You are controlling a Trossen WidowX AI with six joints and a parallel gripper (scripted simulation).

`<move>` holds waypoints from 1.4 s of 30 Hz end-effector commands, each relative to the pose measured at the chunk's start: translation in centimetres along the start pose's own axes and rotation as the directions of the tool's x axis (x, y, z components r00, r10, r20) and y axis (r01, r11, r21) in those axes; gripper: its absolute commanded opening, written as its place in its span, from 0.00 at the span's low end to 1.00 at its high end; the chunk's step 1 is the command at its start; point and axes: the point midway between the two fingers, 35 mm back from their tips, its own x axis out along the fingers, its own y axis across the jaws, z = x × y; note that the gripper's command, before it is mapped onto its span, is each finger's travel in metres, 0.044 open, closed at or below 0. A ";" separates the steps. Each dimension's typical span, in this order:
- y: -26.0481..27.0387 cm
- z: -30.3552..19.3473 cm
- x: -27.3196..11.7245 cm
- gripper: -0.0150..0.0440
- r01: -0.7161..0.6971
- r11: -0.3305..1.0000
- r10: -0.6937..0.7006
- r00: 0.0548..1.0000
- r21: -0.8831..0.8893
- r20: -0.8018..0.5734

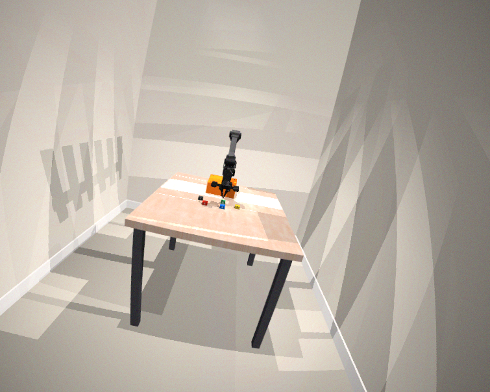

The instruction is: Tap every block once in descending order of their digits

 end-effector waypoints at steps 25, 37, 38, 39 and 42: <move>0.0 0.0 -8.5 0.29 0.005 1.000 -0.005 1.000 -0.003 -0.014; 0.2 5.3 -10.0 0.29 0.005 1.000 -0.005 1.000 -0.003 -0.010; 0.2 6.5 -9.9 0.29 0.005 1.000 -0.005 1.000 -0.003 -0.009; 0.3 7.8 -9.8 0.29 0.005 1.000 -0.005 1.000 -0.003 -0.008; 0.4 9.5 -9.6 0.29 0.005 1.000 -0.005 1.000 -0.003 -0.007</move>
